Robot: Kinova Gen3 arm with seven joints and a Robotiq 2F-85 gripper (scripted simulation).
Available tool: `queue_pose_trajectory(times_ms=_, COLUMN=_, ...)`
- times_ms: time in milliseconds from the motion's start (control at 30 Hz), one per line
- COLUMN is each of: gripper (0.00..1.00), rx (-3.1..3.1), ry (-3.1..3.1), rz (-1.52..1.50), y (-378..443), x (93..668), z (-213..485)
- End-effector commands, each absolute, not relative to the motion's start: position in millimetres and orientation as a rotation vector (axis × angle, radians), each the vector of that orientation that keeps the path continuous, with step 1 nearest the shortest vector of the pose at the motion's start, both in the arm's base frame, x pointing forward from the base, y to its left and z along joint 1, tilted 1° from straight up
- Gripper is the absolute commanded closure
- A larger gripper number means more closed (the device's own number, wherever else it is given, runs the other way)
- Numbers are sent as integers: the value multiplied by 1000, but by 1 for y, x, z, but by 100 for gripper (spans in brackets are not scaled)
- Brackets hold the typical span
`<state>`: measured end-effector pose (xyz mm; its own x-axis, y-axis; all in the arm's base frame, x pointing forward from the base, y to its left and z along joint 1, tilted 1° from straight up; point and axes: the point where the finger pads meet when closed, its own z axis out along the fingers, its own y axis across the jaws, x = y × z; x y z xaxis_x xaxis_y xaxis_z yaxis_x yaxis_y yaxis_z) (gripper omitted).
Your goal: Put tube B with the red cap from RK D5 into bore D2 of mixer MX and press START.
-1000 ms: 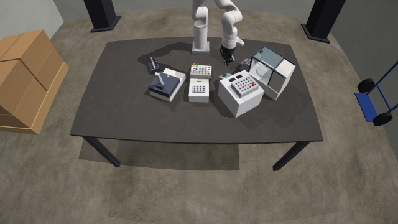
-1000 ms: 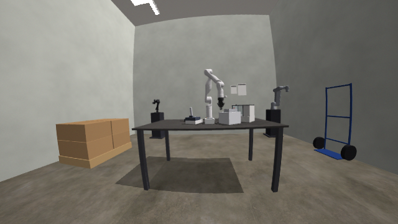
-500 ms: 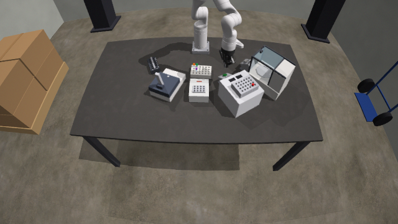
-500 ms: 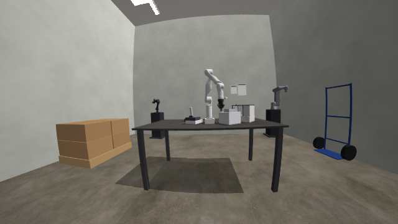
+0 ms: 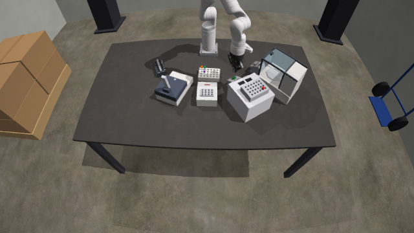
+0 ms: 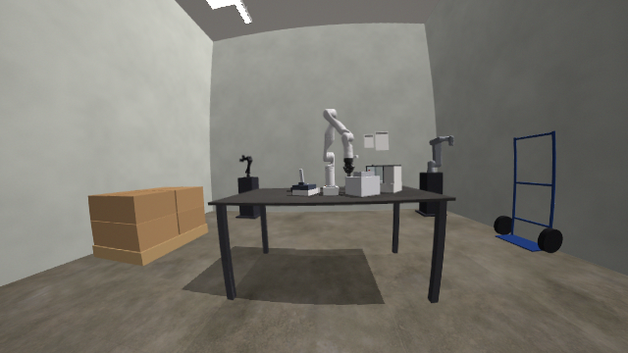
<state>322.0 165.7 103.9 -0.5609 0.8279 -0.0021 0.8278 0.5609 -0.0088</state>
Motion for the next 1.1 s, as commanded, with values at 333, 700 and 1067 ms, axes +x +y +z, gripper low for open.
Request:
queue_pose_trajectory(times_ms=333, gripper=90, rx=-1471, ry=-2774, rz=12, y=166, x=322, z=87)
queue_pose_trajectory(times_ms=700, gripper=90, rx=-1471, ry=-2774, rz=12, y=166, x=322, z=83)
queue_pose_trajectory(times_ms=1067, gripper=90, rx=-1471, ry=-2774, rz=12, y=166, x=322, z=78)
